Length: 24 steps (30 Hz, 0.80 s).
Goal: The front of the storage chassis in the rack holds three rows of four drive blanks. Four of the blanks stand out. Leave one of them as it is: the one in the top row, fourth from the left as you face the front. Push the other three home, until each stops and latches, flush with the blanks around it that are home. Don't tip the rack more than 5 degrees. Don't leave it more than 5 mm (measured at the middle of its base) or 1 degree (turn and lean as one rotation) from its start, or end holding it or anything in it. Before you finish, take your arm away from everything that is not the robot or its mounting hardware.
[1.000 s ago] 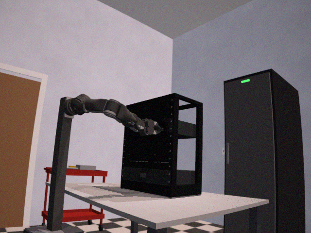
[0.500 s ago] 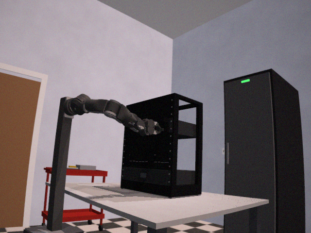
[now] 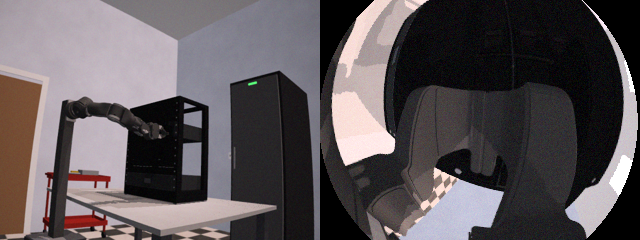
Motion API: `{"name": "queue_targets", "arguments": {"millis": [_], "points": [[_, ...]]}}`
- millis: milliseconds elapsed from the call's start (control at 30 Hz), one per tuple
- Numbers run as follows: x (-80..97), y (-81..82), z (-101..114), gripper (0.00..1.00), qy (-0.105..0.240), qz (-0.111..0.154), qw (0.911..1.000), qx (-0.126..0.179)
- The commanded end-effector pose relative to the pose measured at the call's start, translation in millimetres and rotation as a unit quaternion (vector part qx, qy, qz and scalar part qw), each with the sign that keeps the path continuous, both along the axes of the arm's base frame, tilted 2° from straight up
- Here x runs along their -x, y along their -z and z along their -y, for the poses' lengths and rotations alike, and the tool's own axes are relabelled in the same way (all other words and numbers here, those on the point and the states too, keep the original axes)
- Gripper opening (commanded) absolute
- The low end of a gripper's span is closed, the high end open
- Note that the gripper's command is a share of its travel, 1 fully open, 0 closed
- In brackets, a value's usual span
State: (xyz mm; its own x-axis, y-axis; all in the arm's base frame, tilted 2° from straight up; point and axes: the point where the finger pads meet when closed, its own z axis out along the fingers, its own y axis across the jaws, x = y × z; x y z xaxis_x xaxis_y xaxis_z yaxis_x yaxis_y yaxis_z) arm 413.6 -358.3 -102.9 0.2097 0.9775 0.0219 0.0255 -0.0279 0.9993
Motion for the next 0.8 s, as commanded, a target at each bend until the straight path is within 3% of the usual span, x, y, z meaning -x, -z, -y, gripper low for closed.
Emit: {"name": "queue_targets", "arguments": {"millis": [0, 767], "points": [[-4.4, -2.5, -11.0, 0.00, -0.019, 0.005, 0.9998, -0.005], [-9.0, -0.6, -11.8, 0.00, -0.019, 0.003, 0.9998, -0.006]]}}
